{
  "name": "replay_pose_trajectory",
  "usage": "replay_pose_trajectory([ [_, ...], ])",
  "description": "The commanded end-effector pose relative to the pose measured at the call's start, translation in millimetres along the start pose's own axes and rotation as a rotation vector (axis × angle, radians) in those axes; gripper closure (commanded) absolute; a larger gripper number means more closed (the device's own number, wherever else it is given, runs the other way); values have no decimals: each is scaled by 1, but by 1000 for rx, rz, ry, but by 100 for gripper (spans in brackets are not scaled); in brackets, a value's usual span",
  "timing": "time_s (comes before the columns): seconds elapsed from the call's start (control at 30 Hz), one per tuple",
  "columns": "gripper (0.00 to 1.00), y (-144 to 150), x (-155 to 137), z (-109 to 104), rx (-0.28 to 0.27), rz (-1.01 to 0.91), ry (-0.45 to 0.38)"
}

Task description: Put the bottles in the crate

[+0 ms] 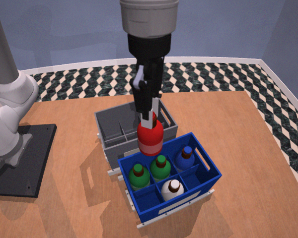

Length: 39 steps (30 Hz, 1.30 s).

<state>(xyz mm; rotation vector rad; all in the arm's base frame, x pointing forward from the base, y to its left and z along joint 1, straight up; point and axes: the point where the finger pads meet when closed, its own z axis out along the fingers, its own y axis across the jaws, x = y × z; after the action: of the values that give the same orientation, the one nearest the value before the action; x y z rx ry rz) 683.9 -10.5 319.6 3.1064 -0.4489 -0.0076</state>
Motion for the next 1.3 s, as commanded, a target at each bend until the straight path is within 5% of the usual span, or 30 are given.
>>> replay_pose_trajectory([
  [0.0, 100, 0, -7, 0, 0, 0, 0],
  [1.27, 100, -5, -74, 0, 0, 0, 0],
])
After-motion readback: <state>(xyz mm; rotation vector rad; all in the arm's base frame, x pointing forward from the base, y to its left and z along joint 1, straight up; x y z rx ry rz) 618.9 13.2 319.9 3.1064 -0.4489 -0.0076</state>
